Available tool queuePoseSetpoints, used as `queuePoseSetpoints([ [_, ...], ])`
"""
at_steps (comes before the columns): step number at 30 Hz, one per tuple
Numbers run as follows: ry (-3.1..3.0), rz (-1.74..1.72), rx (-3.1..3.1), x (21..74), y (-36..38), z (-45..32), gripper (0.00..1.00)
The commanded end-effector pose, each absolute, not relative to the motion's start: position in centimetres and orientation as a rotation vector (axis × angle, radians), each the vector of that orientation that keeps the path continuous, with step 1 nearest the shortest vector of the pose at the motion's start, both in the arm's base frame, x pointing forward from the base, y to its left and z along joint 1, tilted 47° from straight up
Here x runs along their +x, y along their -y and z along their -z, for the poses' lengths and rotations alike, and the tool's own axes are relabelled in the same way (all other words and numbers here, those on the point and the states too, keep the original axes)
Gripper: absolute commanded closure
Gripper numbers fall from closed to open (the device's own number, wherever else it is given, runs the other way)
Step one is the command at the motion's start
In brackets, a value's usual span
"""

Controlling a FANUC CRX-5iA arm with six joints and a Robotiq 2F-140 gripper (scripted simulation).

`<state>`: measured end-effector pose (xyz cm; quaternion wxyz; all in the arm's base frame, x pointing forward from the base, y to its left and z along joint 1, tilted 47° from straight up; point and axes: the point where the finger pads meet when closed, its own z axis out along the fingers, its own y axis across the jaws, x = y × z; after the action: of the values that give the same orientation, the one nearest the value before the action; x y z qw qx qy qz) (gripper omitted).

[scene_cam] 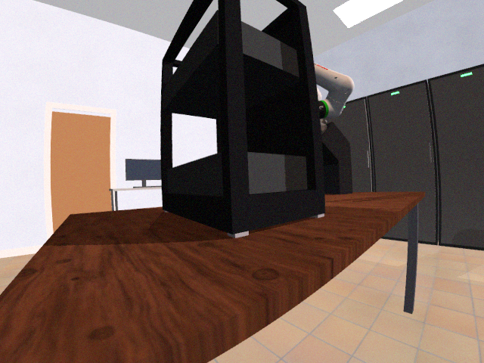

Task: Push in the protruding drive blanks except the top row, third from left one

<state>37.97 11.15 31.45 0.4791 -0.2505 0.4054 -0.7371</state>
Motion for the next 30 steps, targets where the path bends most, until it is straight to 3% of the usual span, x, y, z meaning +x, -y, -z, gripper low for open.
queuePoseSetpoints([
  [1,-0.969,1.8,-0.616,38.0,-11.1,-31.7,0.0],
  [30,-0.73,1.782,-0.681,37.5,-10.8,-34.2,0.0],
])
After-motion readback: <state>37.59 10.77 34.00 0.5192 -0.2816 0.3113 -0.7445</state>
